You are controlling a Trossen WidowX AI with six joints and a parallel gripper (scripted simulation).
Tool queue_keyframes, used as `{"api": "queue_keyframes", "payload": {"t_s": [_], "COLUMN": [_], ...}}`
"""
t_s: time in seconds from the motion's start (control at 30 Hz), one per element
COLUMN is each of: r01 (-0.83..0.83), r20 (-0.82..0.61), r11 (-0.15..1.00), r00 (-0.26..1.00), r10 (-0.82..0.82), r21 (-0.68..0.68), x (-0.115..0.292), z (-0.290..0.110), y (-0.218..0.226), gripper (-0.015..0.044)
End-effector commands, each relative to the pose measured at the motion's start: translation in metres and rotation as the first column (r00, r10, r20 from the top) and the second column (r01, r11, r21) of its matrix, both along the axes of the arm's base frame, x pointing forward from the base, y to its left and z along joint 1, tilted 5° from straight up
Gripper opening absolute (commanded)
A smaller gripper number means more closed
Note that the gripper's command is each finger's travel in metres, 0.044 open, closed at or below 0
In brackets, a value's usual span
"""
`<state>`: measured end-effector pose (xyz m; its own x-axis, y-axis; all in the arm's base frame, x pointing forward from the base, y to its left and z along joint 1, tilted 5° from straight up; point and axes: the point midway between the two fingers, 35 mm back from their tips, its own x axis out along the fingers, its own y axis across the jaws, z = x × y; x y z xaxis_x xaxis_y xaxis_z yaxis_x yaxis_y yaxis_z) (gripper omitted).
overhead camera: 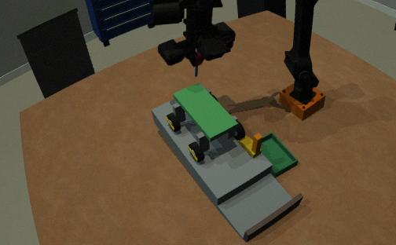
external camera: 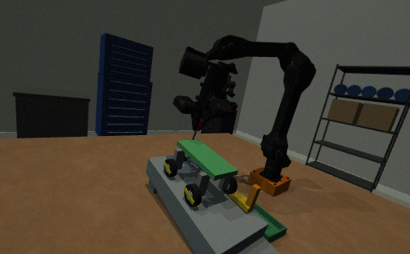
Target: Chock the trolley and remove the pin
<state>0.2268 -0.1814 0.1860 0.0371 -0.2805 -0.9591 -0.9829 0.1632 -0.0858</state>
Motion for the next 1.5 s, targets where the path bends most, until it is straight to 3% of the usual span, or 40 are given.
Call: {"api": "queue_keyframes", "payload": {"t_s": [0.0, 0.3, 1.47], "r01": [-0.002, -0.002, -0.002], "r20": [0.006, 0.003, 0.006], "r11": [1.000, 1.000, 1.000], "r00": [1.000, 1.000, 1.000], "r10": [0.002, 0.002, 0.002], "r21": [-0.003, -0.003, 0.008], "x": [-0.011, -0.040, -0.016], "z": [0.000, -0.002, -0.021], "y": [0.001, 0.005, 0.114], "gripper": [0.0000, 0.0000, 0.0000]}}
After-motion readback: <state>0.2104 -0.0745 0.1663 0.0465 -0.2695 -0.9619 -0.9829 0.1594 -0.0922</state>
